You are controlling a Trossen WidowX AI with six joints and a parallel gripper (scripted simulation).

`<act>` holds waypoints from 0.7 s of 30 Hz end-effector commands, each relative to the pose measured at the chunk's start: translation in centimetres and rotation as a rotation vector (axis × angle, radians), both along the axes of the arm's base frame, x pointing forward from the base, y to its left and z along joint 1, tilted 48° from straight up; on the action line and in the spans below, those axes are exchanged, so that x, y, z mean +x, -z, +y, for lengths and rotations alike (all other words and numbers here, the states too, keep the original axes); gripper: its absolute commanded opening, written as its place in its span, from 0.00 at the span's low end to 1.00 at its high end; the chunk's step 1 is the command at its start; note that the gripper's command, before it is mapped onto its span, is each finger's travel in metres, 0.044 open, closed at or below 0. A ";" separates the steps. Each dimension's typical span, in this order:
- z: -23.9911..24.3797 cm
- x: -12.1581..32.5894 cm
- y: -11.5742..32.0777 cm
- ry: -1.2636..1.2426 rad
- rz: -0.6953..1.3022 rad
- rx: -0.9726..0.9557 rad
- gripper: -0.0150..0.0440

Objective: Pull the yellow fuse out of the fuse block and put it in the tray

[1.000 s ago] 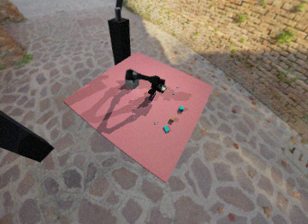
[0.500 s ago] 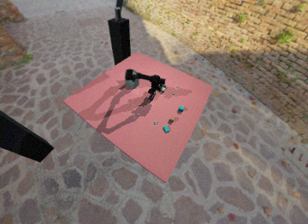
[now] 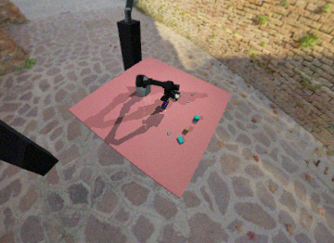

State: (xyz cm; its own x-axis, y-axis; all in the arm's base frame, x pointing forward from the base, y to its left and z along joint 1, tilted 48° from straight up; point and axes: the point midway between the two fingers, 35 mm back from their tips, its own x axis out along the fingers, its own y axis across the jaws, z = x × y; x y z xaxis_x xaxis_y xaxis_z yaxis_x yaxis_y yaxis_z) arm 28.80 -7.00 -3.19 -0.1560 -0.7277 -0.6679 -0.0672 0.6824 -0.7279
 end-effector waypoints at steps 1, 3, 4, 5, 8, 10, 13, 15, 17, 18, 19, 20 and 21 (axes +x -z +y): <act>0.2 0.0 -0.1 0.004 -0.001 0.005 0.25; 0.3 0.0 -0.2 0.004 -0.001 0.005 0.25; 0.3 0.0 -0.2 0.004 -0.001 0.005 0.25; 0.3 0.0 -0.2 0.004 -0.001 0.005 0.25; 0.4 0.0 -0.3 0.004 0.000 0.004 0.25; 0.5 0.1 -0.4 0.004 0.000 0.004 0.25; 0.6 0.1 -0.5 0.004 0.000 0.004 0.25; 0.7 0.1 -0.6 0.004 0.000 0.004 0.25; 0.8 0.1 -0.6 0.004 0.000 0.004 0.25; 0.8 0.1 -0.7 0.004 0.000 0.004 0.25; 0.8 0.1 -0.7 0.004 0.000 0.004 0.25; 0.9 0.1 -0.8 0.004 0.000 0.004 0.25; 1.0 0.2 -0.9 0.004 0.000 0.004 0.25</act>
